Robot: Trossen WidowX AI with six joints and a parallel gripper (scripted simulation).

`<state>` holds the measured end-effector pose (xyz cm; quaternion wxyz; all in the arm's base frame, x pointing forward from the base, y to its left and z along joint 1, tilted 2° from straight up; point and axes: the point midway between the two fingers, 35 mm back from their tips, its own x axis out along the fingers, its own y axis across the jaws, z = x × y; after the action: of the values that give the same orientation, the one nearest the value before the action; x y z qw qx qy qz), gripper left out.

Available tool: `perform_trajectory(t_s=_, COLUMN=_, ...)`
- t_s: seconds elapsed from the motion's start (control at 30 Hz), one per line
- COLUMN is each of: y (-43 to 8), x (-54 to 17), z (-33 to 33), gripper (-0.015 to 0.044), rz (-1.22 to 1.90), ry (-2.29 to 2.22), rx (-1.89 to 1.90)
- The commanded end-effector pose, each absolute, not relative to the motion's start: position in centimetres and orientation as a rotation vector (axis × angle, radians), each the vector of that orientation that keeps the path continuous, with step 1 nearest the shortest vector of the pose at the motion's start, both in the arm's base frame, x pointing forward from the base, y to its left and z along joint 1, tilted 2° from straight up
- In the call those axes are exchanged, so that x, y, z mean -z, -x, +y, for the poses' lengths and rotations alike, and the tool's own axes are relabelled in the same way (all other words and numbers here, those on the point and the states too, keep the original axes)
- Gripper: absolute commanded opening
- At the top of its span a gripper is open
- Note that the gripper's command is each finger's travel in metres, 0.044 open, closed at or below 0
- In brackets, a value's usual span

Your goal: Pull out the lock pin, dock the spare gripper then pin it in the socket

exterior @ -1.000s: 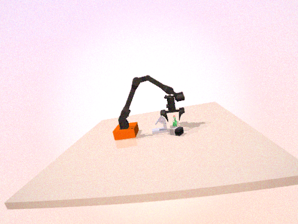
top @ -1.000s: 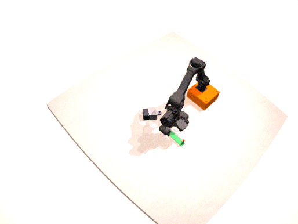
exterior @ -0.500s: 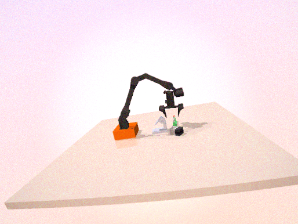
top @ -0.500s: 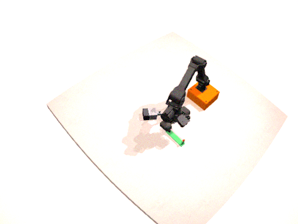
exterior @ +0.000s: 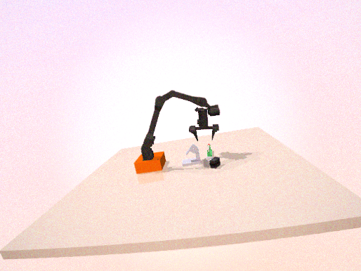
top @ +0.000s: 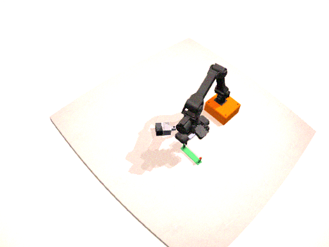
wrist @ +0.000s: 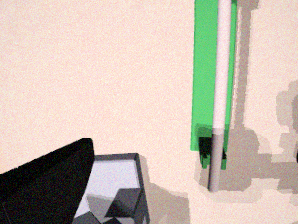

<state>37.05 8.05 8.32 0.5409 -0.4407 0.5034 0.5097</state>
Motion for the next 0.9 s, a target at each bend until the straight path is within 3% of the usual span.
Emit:
perform_trajectory(t_s=0.0, y=-37.0, x=-9.4, z=8.1, gripper=0.0440, rz=1.195, ry=1.048, rx=-1.211)
perform_trajectory(t_s=0.6, y=-36.9, x=-14.2, z=7.9, gripper=0.0440, rz=1.210, ry=1.033, rx=-1.200)
perform_trajectory(t_s=0.87, y=-38.4, x=-13.0, z=0.2, gripper=0.0440, rz=1.494, ry=0.380, rx=-0.462)
